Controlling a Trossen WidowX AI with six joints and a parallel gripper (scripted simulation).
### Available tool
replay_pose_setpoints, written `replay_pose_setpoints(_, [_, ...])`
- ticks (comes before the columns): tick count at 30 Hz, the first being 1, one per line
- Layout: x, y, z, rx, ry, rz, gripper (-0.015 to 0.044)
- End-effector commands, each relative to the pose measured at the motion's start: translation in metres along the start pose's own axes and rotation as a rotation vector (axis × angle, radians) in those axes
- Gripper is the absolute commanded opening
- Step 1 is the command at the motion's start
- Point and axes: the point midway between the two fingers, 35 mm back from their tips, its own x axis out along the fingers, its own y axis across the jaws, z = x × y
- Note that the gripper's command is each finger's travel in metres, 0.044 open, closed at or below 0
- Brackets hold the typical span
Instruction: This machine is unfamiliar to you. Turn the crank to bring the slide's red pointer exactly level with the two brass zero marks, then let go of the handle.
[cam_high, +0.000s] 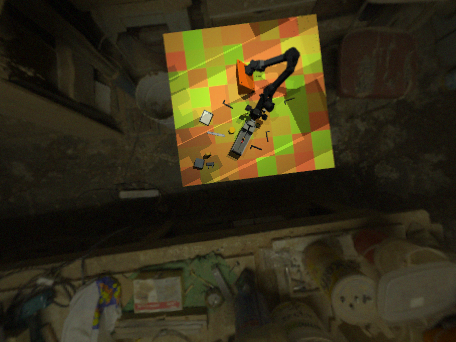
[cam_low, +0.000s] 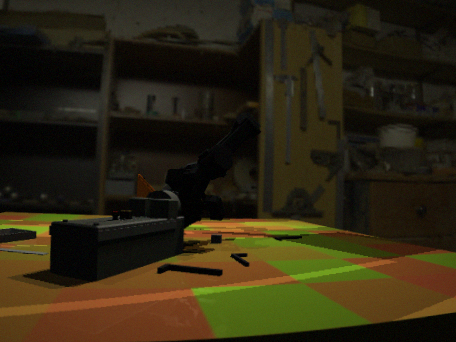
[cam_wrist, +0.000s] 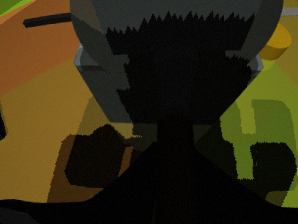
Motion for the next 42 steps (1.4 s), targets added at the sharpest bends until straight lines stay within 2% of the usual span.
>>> replay_pose_setpoints(1, [0.0005,0.0093,-0.0007,-0.011,0.004,0.022,0.0000])
replay_pose_setpoints(42, [-0.0008,0.0137,0.0004,-0.011,0.004,0.022,0.0000])
